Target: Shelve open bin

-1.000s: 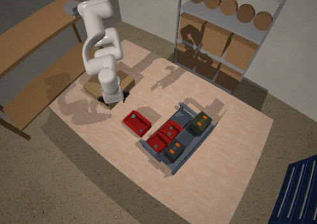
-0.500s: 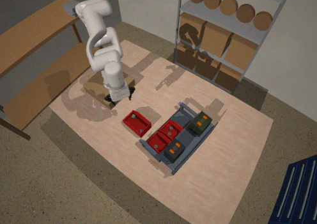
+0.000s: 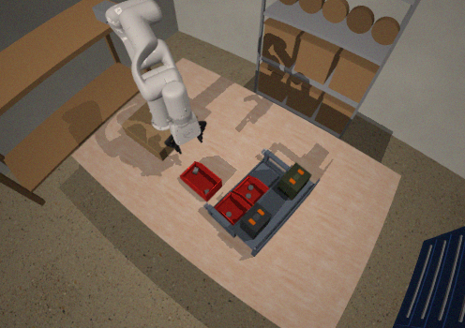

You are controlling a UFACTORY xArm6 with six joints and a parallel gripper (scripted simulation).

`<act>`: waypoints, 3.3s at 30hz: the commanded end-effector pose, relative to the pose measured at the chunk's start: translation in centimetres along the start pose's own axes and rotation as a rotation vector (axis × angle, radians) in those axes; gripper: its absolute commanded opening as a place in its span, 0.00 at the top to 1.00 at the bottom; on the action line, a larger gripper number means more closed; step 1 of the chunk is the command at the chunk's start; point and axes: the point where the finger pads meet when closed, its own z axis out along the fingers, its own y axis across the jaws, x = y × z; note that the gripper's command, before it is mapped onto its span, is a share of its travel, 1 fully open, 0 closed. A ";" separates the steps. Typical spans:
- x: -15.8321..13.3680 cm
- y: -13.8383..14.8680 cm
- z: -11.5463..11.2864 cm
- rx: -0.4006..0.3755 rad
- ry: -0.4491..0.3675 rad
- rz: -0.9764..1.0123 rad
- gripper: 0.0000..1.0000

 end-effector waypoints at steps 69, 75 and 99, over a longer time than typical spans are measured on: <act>-3.1 9.1 0.2 -0.038 -0.268 -0.346 0.00; -3.1 9.0 0.2 -0.038 -0.268 -0.346 0.00; -3.0 8.8 0.2 -0.037 -0.268 -0.346 0.00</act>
